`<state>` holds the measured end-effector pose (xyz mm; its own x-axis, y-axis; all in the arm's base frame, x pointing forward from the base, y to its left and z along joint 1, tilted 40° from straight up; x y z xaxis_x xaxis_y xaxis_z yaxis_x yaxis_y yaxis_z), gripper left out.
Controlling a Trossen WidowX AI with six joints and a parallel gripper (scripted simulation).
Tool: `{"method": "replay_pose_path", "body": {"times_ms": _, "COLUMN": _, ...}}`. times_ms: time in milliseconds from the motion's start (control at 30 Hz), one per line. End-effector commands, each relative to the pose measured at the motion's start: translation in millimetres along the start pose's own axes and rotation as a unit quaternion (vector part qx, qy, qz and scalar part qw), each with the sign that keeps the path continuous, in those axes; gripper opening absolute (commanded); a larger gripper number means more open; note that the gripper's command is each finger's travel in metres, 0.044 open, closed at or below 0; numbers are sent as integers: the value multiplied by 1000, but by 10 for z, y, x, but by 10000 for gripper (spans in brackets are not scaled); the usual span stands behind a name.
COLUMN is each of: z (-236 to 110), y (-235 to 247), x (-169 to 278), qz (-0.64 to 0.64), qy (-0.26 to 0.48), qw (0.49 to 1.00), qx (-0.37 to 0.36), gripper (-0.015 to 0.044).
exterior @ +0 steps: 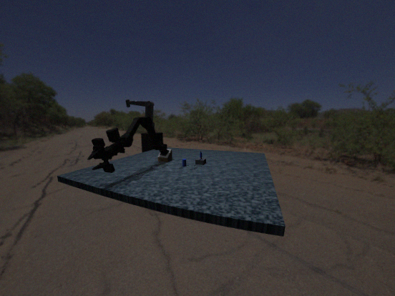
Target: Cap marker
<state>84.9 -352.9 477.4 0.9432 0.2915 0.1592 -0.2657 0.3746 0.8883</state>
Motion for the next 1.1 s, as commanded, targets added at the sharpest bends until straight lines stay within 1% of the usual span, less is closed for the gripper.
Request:
{"method": "replay_pose_path", "body": {"times_ms": 0, "z": -85, "y": -397, "x": 448, "qz": -36, "qy": 31, "qw": 994, "qx": 95, "gripper": 248}}
{"method": "replay_pose_path", "body": {"times_ms": 133, "z": -224, "y": -682, "x": 827, "qz": -75, "qy": 69, "qw": 980, "qx": 168, "gripper": 248}}
{"method": "replay_pose_path", "body": {"times_ms": 300, "z": -549, "y": -944, "x": 1303, "qz": -113, "qy": 130, "qw": 955, "qx": 241, "gripper": 248}}
{"method": "replay_pose_path", "body": {"times_ms": 467, "z": -831, "y": -1111, "x": 1615, "qz": -153, "qy": 180, "qw": 928, "qx": 290, "gripper": 248}}
{"method": "replay_pose_path", "body": {"times_ms": 533, "z": -995, "y": -1212, "x": 1780, "qz": -187, "qy": 210, "qw": 906, "qx": 316, "gripper": 248}}
{"method": "replay_pose_path", "body": {"times_ms": 633, "z": -1300, "y": -1355, "x": 2030, "qz": -247, "qy": 263, "qw": 863, "qx": 353, "gripper": 248}}
{"method": "replay_pose_path", "body": {"times_ms": 800, "z": -1826, "y": -1515, "x": 2340, "qz": -344, "qy": 349, "qw": 780, "qx": 390, "gripper": 248}}
{"method": "replay_pose_path", "body": {"times_ms": 933, "z": -2301, "y": -1593, "x": 2522, "qz": -428, "qy": 421, "qw": 693, "qx": 399, "gripper": 248}}
{"method": "replay_pose_path", "body": {"times_ms": 1067, "z": -2812, "y": -1624, "x": 2629, "qz": -514, "qy": 492, "qw": 586, "qx": 387, "gripper": 248}}
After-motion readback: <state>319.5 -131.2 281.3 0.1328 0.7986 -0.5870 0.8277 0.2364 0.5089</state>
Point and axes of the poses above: the point midway between the two fingers, 35 mm back from their tips, its own z axis out along the fingers, its own y axis across the jaws, x = y × z, the point moved 9 cm from there along -z, back along the fingers, and after that the axes turned 10 degrees about z, right-handed, at the moved point
